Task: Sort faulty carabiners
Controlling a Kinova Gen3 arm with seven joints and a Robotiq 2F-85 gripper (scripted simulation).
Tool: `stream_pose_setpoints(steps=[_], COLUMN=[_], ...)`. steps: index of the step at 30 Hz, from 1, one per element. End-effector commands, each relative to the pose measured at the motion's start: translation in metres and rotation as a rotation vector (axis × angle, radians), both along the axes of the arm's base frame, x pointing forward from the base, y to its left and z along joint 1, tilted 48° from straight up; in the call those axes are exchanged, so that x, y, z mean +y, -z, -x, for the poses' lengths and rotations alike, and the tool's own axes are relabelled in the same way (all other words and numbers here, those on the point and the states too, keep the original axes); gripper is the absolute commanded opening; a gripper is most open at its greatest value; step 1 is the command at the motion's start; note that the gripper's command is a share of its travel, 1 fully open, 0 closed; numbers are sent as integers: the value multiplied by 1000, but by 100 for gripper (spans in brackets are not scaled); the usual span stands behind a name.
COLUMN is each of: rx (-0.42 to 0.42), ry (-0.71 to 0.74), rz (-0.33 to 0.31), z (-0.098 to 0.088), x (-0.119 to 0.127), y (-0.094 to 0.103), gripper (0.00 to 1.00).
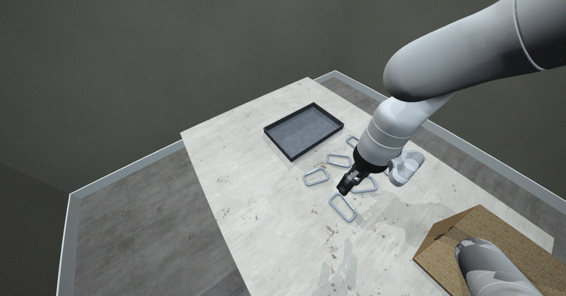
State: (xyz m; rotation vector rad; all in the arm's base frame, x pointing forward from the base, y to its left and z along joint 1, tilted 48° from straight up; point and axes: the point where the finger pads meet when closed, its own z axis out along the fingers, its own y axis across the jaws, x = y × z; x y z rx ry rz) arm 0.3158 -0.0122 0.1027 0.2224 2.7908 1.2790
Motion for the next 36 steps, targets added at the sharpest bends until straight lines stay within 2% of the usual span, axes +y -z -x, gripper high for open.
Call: stream_pose_setpoints(steps=[1, 5, 6, 22, 23, 36], rx=[3, 3, 2, 2, 2, 2], ry=[-10, -10, -6, -6, -5, -5], rz=[1, 1, 1, 1, 1, 1], z=[4, 4, 12, 12, 9, 9], x=[6, 6, 26, 26, 48, 48], y=[1, 1, 3, 3, 24, 24], gripper=[100, 100, 100, 100, 100, 100])
